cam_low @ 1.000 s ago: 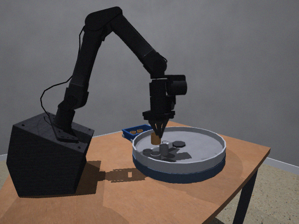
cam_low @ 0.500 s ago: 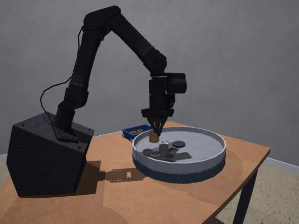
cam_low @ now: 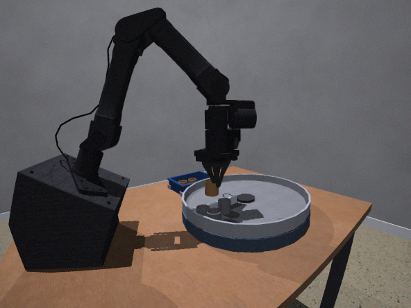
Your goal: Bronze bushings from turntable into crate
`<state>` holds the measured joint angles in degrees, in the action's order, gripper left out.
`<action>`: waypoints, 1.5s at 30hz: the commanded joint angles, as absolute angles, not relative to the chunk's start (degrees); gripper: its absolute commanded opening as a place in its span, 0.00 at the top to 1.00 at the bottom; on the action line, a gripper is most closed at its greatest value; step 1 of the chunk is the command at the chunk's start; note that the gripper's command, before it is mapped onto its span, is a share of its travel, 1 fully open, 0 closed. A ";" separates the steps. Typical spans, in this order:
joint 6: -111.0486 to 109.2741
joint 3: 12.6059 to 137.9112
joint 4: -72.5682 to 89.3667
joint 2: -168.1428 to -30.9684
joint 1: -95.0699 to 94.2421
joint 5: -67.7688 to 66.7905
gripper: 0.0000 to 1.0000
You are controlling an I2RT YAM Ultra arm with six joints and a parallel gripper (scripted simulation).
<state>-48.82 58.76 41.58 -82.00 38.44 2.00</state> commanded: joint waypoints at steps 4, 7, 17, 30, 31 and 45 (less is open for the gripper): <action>-49.33 60.79 42.14 -80.21 38.84 2.80 1.00; -49.33 60.79 42.14 -80.21 38.84 2.80 1.00; -48.85 60.80 42.16 -80.22 38.16 2.77 1.00; -46.41 60.92 42.31 -80.24 35.60 0.91 1.00; -46.05 60.97 42.26 -80.27 35.19 0.91 1.00; -37.66 62.51 42.71 -83.54 25.71 -3.34 1.00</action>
